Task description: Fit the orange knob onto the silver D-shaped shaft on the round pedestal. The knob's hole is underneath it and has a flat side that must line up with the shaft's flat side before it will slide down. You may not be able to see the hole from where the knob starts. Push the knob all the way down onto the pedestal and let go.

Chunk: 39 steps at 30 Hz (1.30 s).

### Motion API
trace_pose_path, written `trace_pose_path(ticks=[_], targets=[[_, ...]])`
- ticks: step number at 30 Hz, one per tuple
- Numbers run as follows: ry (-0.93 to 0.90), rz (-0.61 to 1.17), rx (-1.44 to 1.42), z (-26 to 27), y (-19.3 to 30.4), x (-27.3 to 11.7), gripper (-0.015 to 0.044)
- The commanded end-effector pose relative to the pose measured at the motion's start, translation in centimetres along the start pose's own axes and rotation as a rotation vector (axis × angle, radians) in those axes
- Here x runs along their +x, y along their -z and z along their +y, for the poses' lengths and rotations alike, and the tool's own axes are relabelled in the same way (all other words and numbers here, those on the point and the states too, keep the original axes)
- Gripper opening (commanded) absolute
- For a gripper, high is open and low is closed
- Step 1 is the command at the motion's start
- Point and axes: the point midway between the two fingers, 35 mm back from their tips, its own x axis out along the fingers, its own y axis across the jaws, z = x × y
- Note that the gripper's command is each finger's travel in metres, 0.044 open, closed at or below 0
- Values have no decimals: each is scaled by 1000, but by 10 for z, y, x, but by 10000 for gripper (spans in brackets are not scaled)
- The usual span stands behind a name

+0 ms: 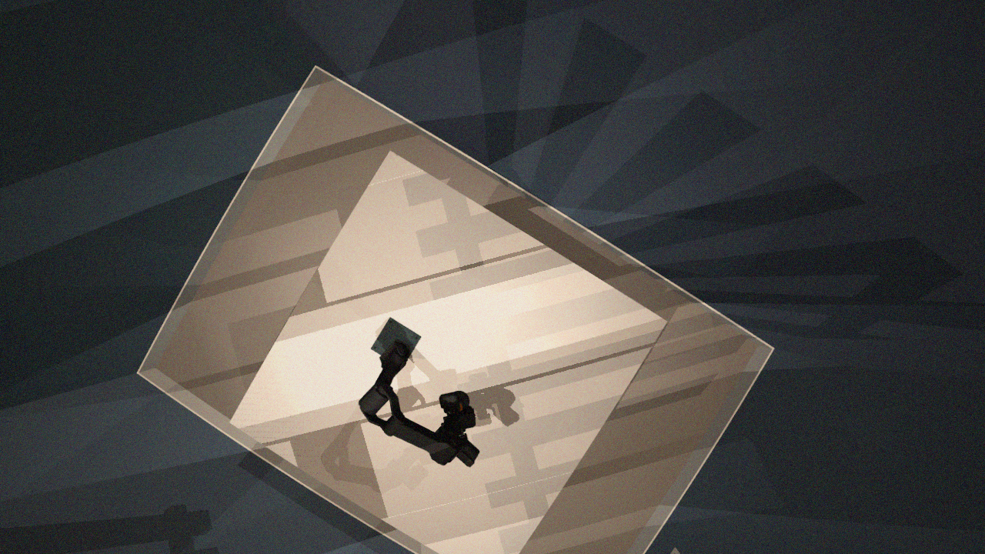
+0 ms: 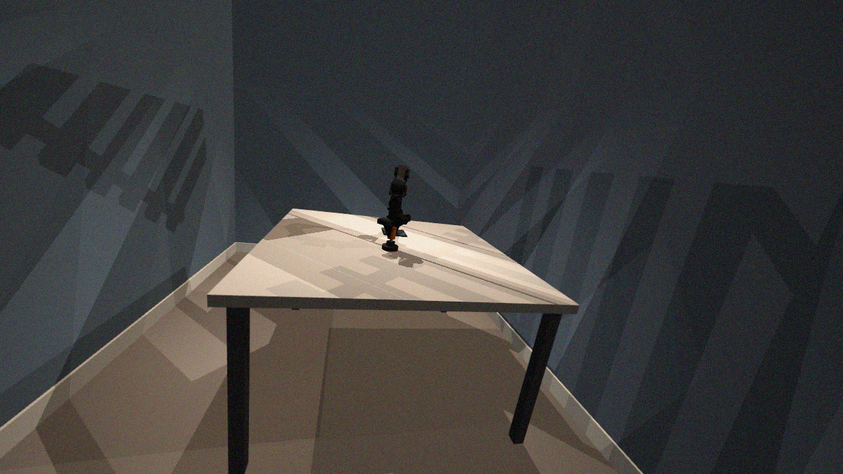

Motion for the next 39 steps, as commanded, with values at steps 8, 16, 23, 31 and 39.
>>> trace_pose_path(ticks=[8,16,23,31,39], targets=[[1,-4,29,1,0,0,0],[1,-4,-1,2,1,2,0],[1,-4,5,2,0,4,0],[1,-4,69,2,-1,3,0],[1,-4,62,2,-2,3,0]])
